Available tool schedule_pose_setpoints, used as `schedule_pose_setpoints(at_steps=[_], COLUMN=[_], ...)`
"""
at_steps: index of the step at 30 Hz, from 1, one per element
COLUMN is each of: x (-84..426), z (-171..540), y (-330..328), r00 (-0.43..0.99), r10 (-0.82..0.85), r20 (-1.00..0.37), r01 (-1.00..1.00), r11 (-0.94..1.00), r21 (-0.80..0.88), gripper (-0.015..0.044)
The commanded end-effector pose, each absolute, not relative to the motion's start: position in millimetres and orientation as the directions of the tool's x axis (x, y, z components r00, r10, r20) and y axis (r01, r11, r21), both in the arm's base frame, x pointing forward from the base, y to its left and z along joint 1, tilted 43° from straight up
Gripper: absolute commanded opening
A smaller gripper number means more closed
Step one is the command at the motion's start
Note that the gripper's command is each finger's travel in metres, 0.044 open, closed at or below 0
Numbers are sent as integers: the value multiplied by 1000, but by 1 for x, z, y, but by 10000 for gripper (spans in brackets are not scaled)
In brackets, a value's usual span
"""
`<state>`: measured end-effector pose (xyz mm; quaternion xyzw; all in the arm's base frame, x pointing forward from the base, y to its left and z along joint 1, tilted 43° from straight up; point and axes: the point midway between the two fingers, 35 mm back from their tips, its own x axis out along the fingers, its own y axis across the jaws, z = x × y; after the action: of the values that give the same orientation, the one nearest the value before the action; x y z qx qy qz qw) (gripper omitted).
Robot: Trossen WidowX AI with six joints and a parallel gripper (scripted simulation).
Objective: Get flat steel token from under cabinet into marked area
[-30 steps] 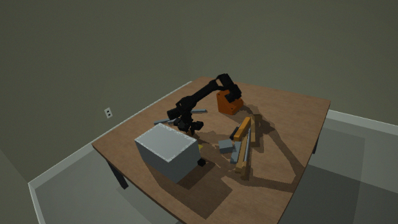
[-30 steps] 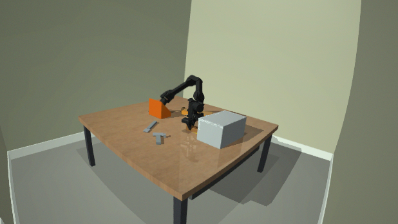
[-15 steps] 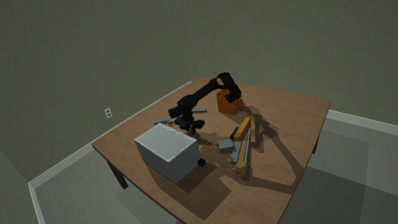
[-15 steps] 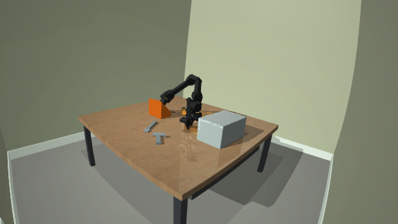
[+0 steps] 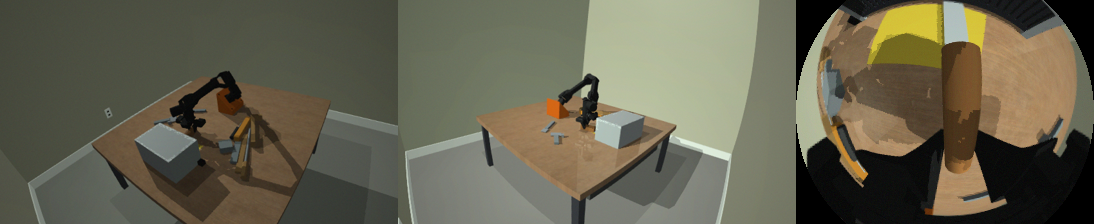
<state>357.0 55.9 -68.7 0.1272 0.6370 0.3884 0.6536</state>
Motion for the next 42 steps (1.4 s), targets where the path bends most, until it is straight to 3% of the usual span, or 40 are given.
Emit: schedule_pose_setpoints(at_steps=[1, 42], x=[352, 307], z=[-70, -79], y=[54, 38], r00=[-116, -117], r10=[670, 669], r20=[-733, -734], r01=[-346, -344], r11=[665, 666], r21=[662, 662], gripper=[0, 0])
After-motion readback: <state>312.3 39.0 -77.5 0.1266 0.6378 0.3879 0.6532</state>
